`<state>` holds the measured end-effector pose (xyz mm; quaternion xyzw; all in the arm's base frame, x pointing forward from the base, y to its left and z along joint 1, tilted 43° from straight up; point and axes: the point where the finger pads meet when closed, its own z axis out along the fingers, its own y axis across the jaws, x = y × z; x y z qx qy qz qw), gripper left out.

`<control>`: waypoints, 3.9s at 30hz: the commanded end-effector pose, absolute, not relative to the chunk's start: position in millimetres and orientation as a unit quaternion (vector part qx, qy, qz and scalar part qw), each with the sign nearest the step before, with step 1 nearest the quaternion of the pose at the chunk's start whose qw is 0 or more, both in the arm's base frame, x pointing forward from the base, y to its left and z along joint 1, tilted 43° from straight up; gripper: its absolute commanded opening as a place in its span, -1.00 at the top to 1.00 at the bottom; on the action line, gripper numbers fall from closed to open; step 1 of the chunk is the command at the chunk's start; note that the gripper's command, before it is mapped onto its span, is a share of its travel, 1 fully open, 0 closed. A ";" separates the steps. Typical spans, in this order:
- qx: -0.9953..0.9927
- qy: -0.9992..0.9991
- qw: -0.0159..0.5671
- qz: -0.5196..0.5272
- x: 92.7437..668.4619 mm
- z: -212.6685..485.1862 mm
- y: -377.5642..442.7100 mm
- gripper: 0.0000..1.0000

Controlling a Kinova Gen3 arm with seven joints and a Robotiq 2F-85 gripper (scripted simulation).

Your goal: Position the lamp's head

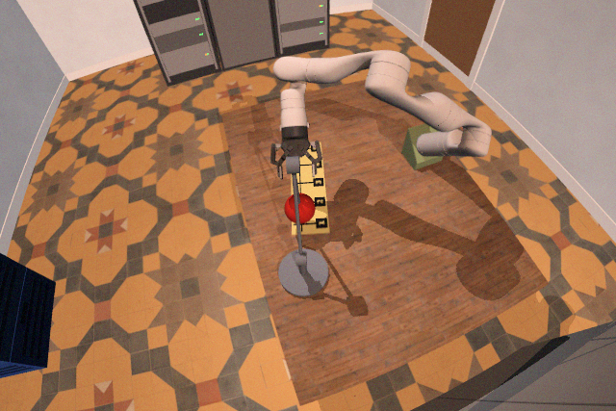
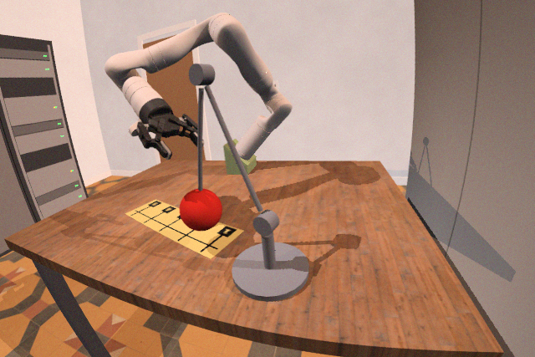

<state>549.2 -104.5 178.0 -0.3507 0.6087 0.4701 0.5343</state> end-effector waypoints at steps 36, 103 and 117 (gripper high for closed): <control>-0.353 0.608 0.534 0.470 529.0 180.5 -164.4 -1.00; -0.352 0.616 0.529 0.465 555.6 177.0 -93.7 -1.00; -0.351 0.620 0.528 0.462 568.3 174.8 -62.1 -1.00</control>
